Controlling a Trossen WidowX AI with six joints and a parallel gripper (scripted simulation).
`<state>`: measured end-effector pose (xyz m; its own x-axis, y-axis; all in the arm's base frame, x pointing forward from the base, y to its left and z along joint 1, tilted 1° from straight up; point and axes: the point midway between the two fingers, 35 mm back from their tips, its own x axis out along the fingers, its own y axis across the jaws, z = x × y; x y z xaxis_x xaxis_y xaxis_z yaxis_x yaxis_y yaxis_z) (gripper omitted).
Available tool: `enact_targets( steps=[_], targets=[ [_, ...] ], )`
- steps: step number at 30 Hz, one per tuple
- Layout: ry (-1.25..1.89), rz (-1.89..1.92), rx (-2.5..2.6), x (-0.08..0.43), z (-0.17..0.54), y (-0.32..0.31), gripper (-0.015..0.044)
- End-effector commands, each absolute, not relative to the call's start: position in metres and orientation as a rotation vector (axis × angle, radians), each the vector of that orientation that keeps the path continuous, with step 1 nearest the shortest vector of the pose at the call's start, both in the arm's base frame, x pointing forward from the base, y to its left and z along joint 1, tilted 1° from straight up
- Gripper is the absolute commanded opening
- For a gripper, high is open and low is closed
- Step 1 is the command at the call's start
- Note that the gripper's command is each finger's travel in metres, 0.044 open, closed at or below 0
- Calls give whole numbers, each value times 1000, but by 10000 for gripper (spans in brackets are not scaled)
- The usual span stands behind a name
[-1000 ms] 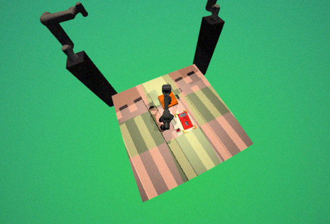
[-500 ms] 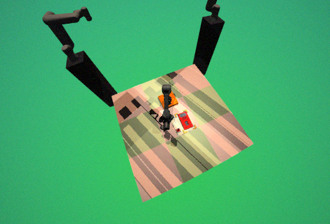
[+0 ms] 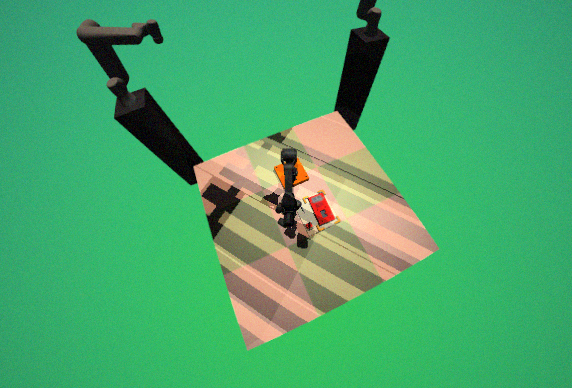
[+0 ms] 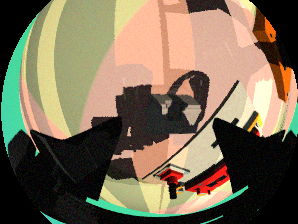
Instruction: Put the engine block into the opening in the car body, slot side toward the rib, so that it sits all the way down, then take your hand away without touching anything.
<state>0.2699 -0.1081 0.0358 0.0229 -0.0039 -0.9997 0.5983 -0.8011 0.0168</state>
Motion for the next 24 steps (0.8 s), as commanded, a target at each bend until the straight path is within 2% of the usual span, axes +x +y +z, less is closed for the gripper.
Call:
enact_targets(
  steps=[1,12,19,24],
  targets=[
    [615,-1833,1863,268,28,-107,440],
    [615,-1833,1863,268,12,-107,440],
    [615,-1833,1863,268,12,-107,256],
    [615,-1833,1863,268,12,-107,223]
  ],
)
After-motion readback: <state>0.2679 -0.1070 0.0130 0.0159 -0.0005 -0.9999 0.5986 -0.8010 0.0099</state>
